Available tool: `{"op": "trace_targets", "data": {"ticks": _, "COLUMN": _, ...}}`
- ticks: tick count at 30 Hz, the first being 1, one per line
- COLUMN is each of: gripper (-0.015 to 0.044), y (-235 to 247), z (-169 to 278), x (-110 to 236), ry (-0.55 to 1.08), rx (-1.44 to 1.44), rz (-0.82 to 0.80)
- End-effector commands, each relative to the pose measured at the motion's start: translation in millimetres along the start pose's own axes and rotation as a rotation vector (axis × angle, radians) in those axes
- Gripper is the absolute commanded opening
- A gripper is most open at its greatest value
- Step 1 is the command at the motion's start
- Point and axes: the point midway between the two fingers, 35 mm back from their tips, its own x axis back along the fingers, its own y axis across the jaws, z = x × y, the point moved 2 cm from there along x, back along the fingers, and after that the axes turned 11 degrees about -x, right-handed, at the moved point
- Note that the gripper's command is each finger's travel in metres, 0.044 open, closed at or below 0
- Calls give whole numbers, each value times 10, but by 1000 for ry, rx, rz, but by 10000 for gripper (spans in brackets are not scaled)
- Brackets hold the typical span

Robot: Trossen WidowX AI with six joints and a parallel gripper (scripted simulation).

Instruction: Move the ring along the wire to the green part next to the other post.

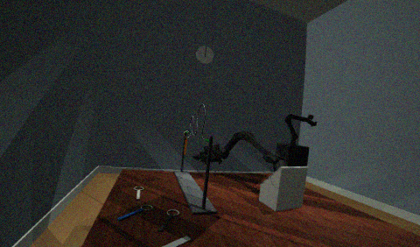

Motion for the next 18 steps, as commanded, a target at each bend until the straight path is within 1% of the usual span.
{"op": "trace_targets", "data": {"ticks": 1, "gripper": 160, "y": 66, "z": -292, "x": -233, "ry": -11, "rx": 16, "rz": -5}}
{"op": "trace_targets", "data": {"ticks": 8, "gripper": 160, "y": 81, "z": -299, "x": -266, "ry": -12, "rx": 16, "rz": -5}}
{"op": "trace_targets", "data": {"ticks": 18, "gripper": 160, "y": 64, "z": -302, "x": -420, "ry": -14, "rx": 15, "rz": -3}}
